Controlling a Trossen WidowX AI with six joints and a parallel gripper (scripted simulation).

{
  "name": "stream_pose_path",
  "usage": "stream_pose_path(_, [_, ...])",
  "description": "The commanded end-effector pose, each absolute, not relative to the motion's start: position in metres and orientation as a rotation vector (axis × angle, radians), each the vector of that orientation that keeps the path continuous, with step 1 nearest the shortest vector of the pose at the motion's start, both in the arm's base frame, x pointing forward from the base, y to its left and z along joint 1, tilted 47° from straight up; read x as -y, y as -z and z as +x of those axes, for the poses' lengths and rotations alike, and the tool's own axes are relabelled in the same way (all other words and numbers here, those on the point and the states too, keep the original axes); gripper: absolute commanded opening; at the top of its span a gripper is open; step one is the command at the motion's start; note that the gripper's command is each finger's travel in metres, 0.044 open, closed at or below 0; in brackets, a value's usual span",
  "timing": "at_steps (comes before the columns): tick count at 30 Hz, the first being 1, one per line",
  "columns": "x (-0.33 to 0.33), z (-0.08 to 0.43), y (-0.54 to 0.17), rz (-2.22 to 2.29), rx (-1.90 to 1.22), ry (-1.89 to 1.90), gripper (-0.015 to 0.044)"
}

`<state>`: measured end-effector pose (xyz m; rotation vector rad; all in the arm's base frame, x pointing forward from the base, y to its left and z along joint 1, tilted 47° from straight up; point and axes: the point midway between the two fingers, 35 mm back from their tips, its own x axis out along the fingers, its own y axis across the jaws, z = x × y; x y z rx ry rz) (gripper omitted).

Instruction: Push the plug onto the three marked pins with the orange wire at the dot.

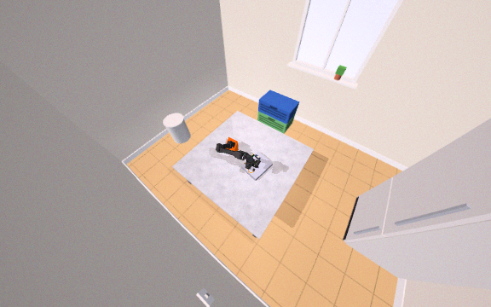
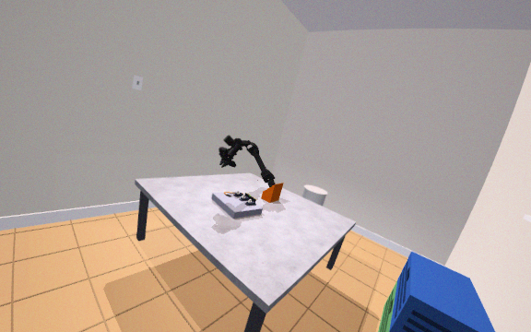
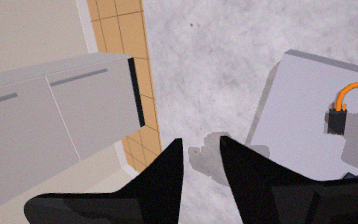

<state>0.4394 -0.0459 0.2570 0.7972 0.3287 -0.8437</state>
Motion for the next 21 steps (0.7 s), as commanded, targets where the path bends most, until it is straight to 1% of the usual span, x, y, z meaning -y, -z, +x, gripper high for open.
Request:
stream_pose_path(1, [0.044, 0.434, -0.261, 0.774, -0.339, 0.786, 0.0115])
stream_pose_path(21, [0.035, 0.408, -0.285, 0.622, -0.313, 0.508, 0.0115])
